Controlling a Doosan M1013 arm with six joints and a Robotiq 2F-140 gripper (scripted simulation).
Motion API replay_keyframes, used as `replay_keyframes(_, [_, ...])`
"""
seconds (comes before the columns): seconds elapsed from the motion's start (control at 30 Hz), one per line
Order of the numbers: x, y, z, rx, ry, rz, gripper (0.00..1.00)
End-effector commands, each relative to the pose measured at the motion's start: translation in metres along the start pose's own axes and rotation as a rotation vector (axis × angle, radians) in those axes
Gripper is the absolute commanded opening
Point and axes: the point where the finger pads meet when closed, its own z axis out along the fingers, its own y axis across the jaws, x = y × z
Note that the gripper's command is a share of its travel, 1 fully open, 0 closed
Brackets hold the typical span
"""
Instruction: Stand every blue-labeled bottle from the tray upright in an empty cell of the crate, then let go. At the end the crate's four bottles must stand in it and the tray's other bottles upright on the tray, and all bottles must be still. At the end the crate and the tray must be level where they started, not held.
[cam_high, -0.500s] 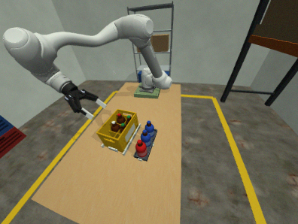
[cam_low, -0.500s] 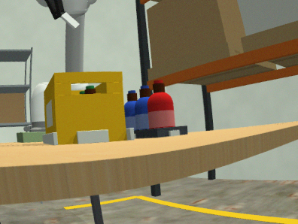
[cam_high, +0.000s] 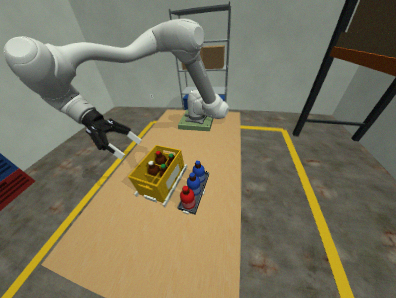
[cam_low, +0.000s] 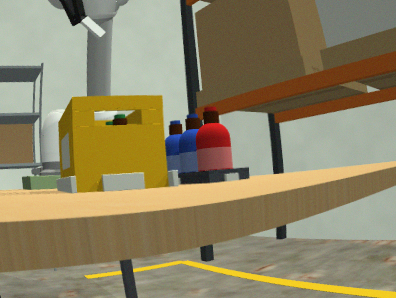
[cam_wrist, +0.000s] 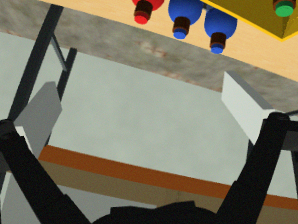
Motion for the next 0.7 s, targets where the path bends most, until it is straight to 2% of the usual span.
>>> replay_keyframes(0.0, [0.0,0.0,0.0,0.0,0.0,0.0,1.0])
replay_keyframes(0.1, [0.002,0.004,0.003,-0.01,0.017,-0.002,1.0])
replay_keyframes(0.17, [0.011,0.023,0.02,-0.064,0.108,-0.018,1.0])
replay_keyframes(0.23, [0.011,0.023,0.02,-0.064,0.108,-0.018,1.0])
replay_keyframes(0.27, [0.019,0.039,0.031,-0.11,0.184,-0.037,1.0])
replay_keyframes(0.4, [0.019,0.039,0.031,-0.11,0.184,-0.037,1.0])
replay_keyframes(0.43, [0.028,0.059,0.041,-0.165,0.274,-0.067,1.0])
replay_keyframes(0.6, [0.028,0.059,0.041,-0.165,0.274,-0.067,1.0])
replay_keyframes(0.63, [0.038,0.08,0.047,-0.225,0.371,-0.109,1.0])
replay_keyframes(0.67, [0.038,0.08,0.047,-0.225,0.371,-0.109,1.0])
